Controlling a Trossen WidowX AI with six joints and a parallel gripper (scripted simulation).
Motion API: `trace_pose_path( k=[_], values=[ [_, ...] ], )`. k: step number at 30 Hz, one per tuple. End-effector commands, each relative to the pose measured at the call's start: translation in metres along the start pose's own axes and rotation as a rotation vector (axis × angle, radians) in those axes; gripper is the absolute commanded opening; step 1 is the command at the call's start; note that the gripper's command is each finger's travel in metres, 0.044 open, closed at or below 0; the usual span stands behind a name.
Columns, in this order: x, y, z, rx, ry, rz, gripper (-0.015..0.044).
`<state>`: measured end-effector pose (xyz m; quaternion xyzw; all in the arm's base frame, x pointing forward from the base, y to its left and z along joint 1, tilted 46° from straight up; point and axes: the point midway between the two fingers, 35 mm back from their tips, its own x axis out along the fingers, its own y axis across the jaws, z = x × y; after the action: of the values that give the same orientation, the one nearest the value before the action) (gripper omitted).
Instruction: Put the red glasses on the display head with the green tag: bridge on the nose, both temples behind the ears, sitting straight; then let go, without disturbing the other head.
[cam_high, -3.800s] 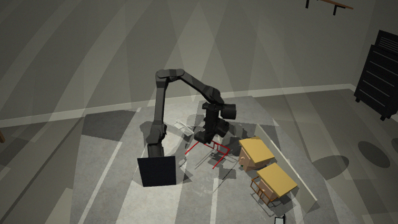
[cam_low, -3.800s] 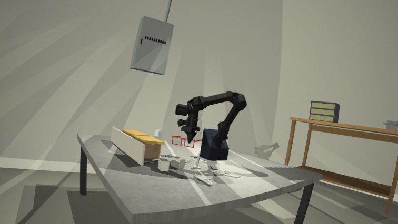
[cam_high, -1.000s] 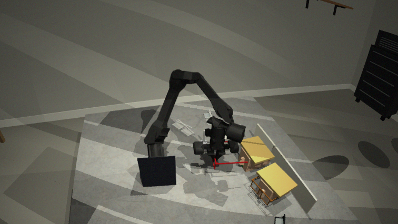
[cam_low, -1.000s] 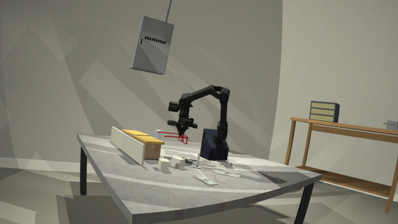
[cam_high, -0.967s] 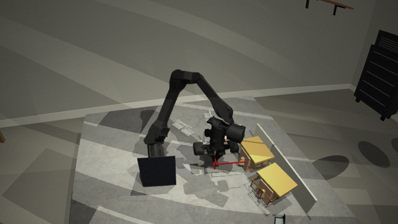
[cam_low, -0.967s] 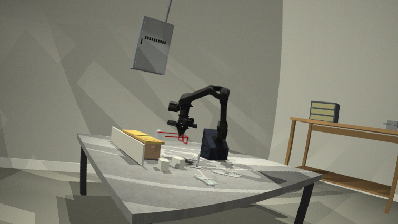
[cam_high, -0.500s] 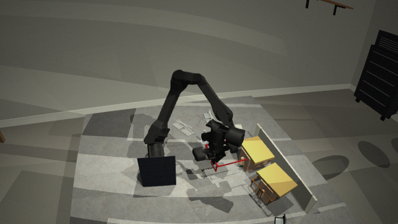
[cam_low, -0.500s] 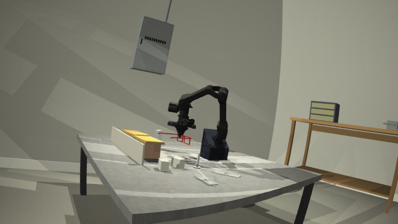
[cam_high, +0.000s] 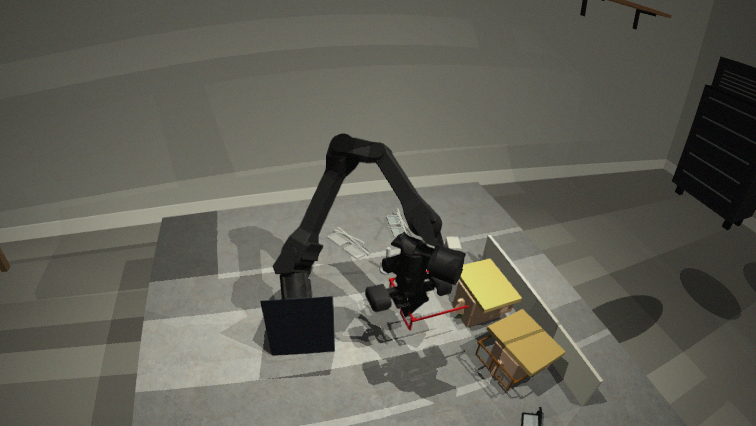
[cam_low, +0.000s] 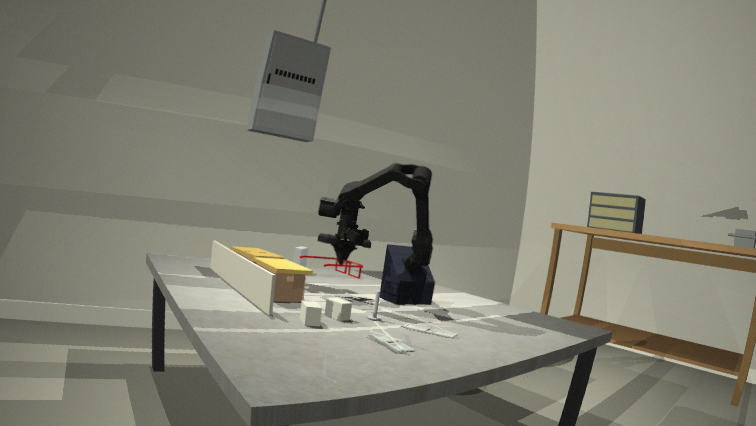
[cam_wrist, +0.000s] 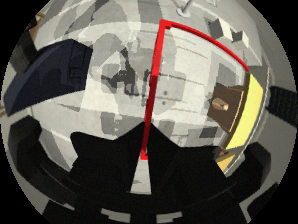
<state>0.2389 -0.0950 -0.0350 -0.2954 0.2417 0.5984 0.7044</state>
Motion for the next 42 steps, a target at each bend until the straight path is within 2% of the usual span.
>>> trace_pose_path(
  k=[1, 42],
  values=[
    [0.006, 0.001, 0.0, 0.009, -0.008, 0.002, 0.0],
    [0.037, 0.001, 0.001, 0.009, -0.009, 0.002, 0.0]
  ],
)
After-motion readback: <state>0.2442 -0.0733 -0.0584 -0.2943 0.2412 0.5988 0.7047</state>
